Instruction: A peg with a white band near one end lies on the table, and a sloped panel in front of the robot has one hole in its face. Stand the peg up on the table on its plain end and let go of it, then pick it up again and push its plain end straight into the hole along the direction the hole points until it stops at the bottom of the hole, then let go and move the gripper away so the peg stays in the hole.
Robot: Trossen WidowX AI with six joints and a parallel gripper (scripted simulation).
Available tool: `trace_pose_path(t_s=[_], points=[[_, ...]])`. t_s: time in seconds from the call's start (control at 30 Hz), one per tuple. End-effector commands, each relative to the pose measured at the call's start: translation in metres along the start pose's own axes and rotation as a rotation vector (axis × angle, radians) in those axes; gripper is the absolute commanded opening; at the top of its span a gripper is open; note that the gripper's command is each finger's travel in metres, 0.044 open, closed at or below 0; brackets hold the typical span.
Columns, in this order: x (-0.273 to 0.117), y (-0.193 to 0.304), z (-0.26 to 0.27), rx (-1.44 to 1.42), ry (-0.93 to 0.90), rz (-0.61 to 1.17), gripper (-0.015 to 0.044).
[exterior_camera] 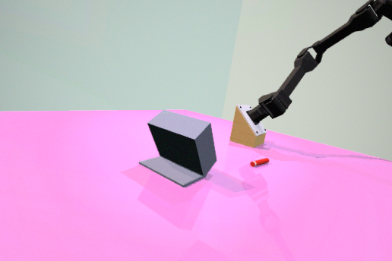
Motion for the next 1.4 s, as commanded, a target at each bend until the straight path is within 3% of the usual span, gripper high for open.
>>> trace_pose_path(t_s=[0.0,0.37,0.67,1.0,1.37], points=[[0.000,-0.001,0.000,-0.002,-0.001,-0.003,0.0426],[0.020,-0.130,0.024,-0.106,-0.036,-0.264,0.0440],[0.005,-0.246,0.025,-0.163,-0.003,-0.512,0.0440],[-0.047,-0.382,-0.012,-0.206,0.187,-0.757,0.0440],[-0.137,-0.490,-0.102,-0.170,0.508,-0.909,0.0440]])
Point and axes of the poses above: the point midway between the two fingers, 35 mm back from their tips, its own x axis out along the fingers, its own z axis across the jaws, y = z × x, the point moved 4 cm from there along -x, back along the fingers, and after that the axes turned 4 degrees about -x, right-handed, at the moved point
